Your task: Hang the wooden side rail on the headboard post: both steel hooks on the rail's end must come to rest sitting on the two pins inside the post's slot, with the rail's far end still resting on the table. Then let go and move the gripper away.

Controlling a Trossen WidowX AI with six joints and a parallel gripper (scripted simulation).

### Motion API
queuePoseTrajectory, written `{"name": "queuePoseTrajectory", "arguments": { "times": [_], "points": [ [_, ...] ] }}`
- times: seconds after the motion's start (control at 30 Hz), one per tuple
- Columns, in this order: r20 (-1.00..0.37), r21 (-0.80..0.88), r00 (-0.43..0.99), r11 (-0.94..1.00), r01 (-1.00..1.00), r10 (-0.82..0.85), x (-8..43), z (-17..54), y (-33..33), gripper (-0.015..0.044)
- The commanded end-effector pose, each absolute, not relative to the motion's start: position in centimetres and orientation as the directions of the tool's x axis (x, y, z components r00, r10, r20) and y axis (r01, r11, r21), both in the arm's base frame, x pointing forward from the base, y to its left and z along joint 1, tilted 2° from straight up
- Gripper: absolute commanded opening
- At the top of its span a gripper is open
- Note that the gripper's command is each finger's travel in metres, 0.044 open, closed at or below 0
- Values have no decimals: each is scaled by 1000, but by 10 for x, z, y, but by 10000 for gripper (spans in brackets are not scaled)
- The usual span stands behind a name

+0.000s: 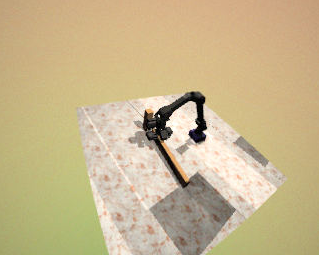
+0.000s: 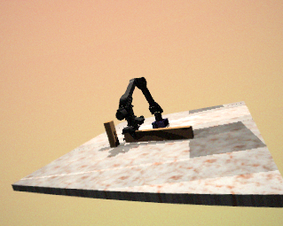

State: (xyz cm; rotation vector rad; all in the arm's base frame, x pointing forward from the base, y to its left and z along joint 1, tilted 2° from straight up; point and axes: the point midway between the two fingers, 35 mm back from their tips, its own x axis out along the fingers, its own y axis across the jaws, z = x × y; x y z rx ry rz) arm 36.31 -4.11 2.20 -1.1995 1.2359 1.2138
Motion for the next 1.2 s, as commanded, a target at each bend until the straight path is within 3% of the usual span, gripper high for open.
{"name": "queuePoseTrajectory", "arguments": {
  "times": [0.0,1.17],
  "points": [
    [-1000,5,-5,3,-1000,-8,366,29,-41,0],
    [-1000,5,-5,3,-1000,-8,366,35,-41,0]
  ]
}}
